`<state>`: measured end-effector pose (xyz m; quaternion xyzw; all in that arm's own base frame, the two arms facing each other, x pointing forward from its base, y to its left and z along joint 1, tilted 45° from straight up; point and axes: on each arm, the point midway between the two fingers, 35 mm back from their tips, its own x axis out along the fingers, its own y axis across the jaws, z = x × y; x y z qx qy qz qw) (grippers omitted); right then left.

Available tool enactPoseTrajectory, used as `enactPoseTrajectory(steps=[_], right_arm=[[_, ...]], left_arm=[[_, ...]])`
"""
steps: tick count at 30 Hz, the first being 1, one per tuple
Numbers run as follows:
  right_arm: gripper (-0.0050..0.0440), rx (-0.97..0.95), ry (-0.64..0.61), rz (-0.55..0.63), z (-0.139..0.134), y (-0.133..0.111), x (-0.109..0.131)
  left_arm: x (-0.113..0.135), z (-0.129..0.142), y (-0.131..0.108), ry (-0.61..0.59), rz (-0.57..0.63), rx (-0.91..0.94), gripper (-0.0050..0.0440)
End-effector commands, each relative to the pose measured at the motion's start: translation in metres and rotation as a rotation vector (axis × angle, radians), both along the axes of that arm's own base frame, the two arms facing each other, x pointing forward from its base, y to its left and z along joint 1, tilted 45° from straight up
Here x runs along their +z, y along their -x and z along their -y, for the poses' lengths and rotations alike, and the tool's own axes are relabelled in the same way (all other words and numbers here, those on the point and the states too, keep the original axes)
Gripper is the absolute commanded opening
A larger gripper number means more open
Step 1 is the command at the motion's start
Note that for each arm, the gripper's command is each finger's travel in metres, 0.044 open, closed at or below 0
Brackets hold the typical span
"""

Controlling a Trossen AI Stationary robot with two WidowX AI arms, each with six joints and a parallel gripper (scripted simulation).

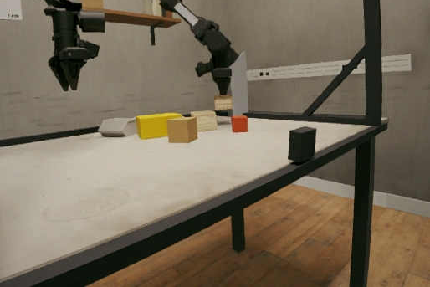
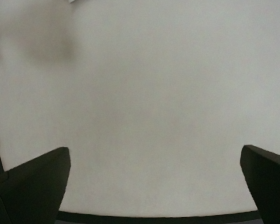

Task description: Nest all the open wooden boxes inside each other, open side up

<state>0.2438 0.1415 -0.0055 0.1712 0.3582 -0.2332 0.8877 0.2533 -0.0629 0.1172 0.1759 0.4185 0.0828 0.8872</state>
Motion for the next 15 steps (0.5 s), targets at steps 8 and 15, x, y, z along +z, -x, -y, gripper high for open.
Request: enactPoseTrajectory(steps=[8, 15], right_arm=[[0.0247, 0.008, -0.026, 0.011, -0.020, -0.025, 0.039], [0.0247, 0.002, -0.022, 0.019, -0.027, -0.040, 0.069]], left_arm=[[0.005, 0.000, -0.001, 0.004, 0.013, -0.001, 0.0400], [0.005, 0.000, -0.001, 0.004, 0.013, -0.001, 0.0400]])
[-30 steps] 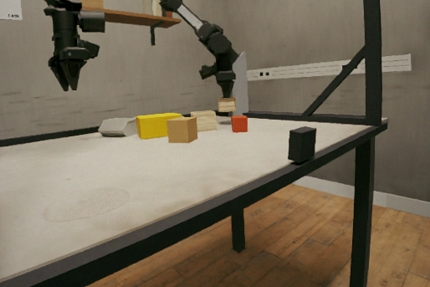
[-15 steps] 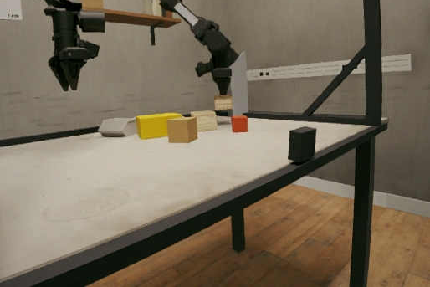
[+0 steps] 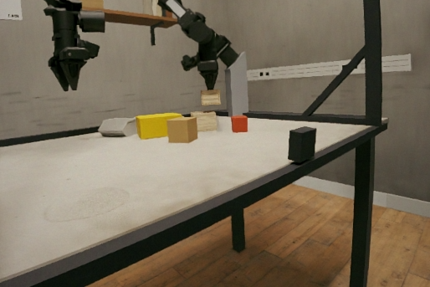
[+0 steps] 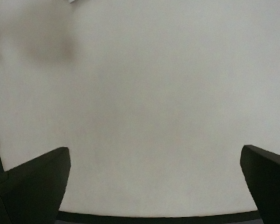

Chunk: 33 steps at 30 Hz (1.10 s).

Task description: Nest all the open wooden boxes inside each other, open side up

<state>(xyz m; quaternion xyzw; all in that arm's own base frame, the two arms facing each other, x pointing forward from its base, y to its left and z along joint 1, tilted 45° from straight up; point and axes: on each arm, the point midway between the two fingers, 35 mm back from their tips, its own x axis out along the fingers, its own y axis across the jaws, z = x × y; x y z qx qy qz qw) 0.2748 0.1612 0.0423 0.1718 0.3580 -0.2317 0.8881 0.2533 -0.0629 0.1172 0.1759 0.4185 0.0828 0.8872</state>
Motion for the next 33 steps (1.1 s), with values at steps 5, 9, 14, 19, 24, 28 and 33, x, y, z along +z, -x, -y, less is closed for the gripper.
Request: enactPoseTrajectory(steps=[5, 9, 14, 19, 24, 28, 33], right_arm=[[0.0247, -0.006, -0.019, 0.021, -0.010, -0.014, 0.033], [0.0247, -0.011, -0.014, 0.023, -0.011, -0.018, 0.040], [0.0247, -0.010, -0.011, 0.016, -0.011, -0.017, 0.039], [0.0247, -0.010, -0.011, 0.016, -0.011, -0.017, 0.039], [0.0247, -0.010, -0.011, 0.016, -0.011, -0.017, 0.039], [0.0247, -0.010, -0.011, 0.016, -0.011, -0.017, 0.039], [0.0247, -0.010, -0.011, 0.016, -0.011, -0.017, 0.039]], left_arm=[[0.005, 0.000, -0.001, 0.004, 0.013, -0.001, 0.0400], [0.005, 0.000, -0.001, 0.004, 0.013, -0.001, 0.0400], [0.002, 0.000, -0.002, 0.016, 0.009, -0.007, 0.0400], [-0.009, 0.015, -0.025, 0.133, 0.034, -0.070, 0.0400], [-0.011, 0.024, -0.042, 0.210, 0.074, -0.125, 0.0400], [-0.012, 0.031, -0.057, 0.278, 0.118, -0.193, 0.0400], [-0.006, 0.037, -0.075, 0.340, 0.193, -0.276, 0.0400]])
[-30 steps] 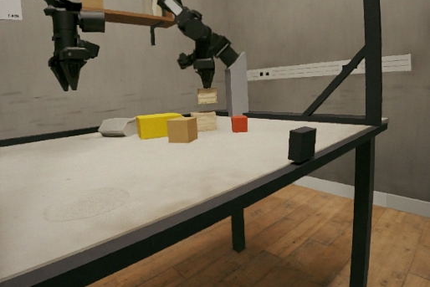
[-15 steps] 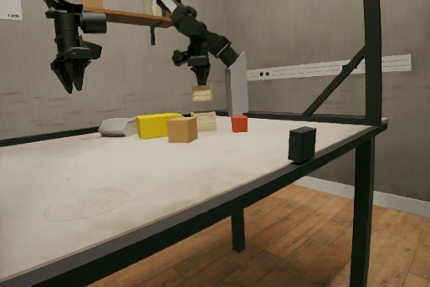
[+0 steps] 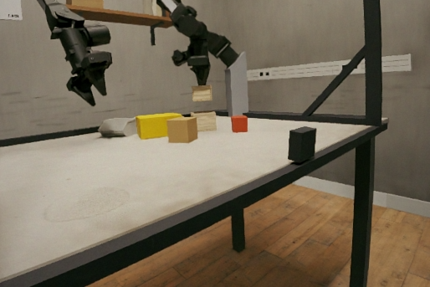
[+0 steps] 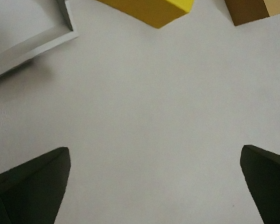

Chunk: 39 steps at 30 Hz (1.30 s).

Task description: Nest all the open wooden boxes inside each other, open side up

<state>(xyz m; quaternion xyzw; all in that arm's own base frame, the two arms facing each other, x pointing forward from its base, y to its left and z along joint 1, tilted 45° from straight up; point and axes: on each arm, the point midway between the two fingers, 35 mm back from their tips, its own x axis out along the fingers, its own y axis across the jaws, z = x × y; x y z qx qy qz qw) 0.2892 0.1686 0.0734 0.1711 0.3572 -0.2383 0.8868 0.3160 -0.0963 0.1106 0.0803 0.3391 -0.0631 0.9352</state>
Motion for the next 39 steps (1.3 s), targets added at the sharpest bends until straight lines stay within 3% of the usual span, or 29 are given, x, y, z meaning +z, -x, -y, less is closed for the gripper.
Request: enactPoseTrajectory(steps=[1, 6, 20, 23, 39], right_arm=[[0.0247, 0.002, -0.017, 0.018, -0.003, -0.003, 0.008], [0.0247, 0.002, -0.017, 0.018, -0.003, -0.003, 0.008], [0.0247, 0.002, -0.017, 0.018, -0.003, -0.003, 0.008], [0.0247, 0.002, -0.017, 0.018, -0.003, -0.003, 0.008], [0.0247, 0.002, -0.017, 0.018, -0.003, -0.003, 0.008]], left_arm=[[0.002, 0.004, -0.015, 0.055, 0.068, -0.071, 0.0400], [0.007, 0.006, -0.024, 0.084, 0.126, -0.118, 0.0400], [0.047, 0.003, -0.050, 0.120, 0.471, -0.367, 0.0400], [0.049, 0.003, -0.050, 0.116, 0.496, -0.384, 0.0400], [0.088, -0.012, -0.035, -0.047, 0.879, -0.639, 0.0400]])
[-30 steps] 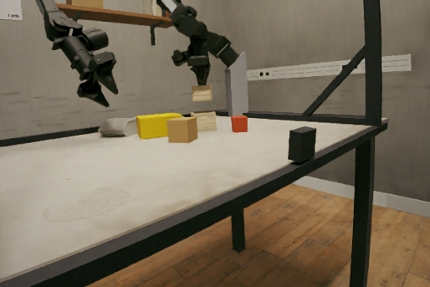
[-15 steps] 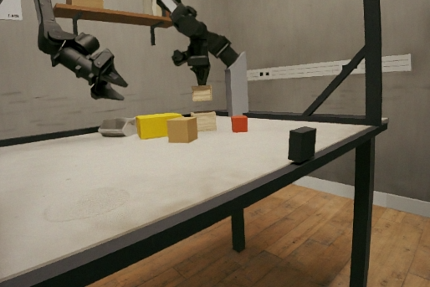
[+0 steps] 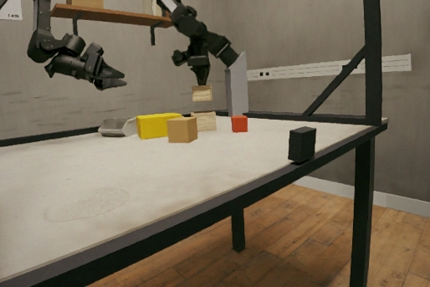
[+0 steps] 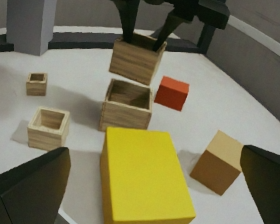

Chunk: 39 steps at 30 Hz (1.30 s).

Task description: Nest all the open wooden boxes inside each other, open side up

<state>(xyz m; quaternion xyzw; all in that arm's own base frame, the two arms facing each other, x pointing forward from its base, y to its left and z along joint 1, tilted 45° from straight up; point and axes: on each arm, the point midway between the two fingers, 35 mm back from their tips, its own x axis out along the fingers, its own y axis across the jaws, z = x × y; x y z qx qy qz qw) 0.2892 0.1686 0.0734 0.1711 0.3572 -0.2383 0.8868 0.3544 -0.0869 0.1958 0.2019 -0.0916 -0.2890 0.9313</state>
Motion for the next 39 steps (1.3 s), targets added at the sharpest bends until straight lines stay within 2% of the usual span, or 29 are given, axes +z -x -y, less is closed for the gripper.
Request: enactPoseTrajectory(steps=[1, 3, 8, 21, 39], right_arm=[[0.0247, 0.002, -0.017, 0.018, -0.003, -0.003, 0.008], [0.0247, 0.002, -0.017, 0.018, -0.003, -0.003, 0.008], [0.0247, 0.002, -0.017, 0.018, -0.003, -0.003, 0.008], [0.0247, 0.014, -0.017, 0.022, -0.005, -0.004, 0.012], [0.0247, 0.376, 0.305, -0.133, -0.005, -0.002, 0.010]], left_arm=[[0.003, -0.003, 0.004, -0.019, 0.068, -0.031, 0.0400], [0.010, -0.005, 0.010, -0.054, 0.152, -0.057, 0.0400], [0.017, -0.009, 0.020, -0.115, 0.264, -0.093, 0.0400], [0.022, -0.008, 0.021, -0.115, 0.281, -0.094, 0.0400], [0.022, -0.008, 0.021, -0.115, 0.281, -0.094, 0.0400]])
